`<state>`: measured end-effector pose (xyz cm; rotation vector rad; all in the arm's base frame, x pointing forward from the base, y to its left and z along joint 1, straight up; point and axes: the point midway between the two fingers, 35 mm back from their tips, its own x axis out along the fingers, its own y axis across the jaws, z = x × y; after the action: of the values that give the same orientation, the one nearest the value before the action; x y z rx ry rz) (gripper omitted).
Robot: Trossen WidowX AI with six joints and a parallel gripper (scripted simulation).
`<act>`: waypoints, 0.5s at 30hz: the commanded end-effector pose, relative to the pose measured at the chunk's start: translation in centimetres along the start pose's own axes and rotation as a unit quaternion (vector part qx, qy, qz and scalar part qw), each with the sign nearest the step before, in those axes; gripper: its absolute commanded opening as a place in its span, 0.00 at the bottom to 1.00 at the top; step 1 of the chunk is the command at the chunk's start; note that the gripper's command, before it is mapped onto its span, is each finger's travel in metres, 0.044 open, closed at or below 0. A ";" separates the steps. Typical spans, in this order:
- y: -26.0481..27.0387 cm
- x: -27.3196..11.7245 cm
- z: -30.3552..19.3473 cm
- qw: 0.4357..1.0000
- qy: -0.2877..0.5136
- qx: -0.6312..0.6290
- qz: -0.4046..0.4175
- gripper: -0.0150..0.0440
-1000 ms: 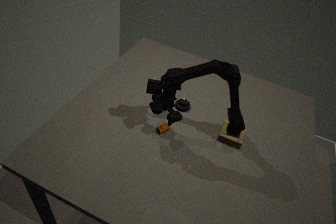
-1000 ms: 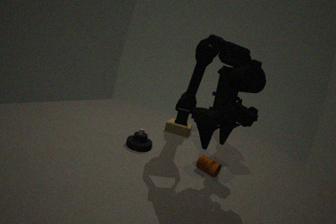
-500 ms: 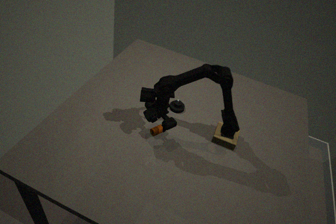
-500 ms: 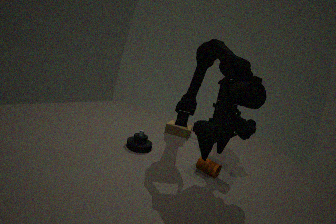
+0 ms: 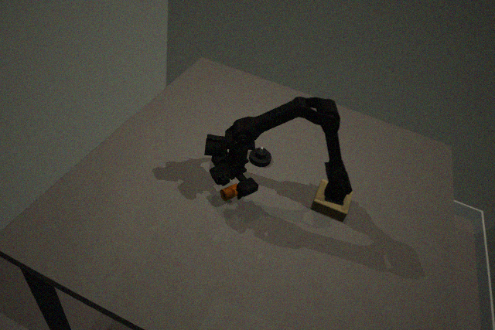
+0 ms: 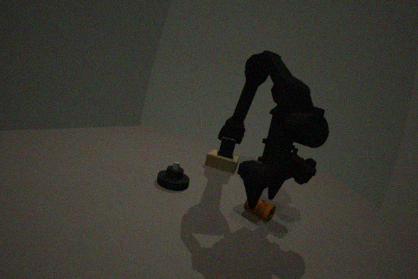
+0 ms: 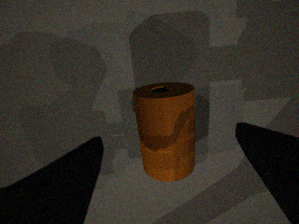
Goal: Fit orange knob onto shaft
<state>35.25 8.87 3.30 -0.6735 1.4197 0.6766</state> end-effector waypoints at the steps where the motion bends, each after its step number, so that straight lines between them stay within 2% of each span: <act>1: 0.0 0.7 -0.1 1.000 0.003 -0.001 -0.001 1.00; 12: 0.1 2.2 -0.1 1.000 0.003 -0.001 -0.001 1.00; 15: 0.1 2.2 -0.1 1.000 0.003 -0.001 -0.001 0.87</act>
<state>35.14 8.91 1.20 -0.6750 1.4233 0.6790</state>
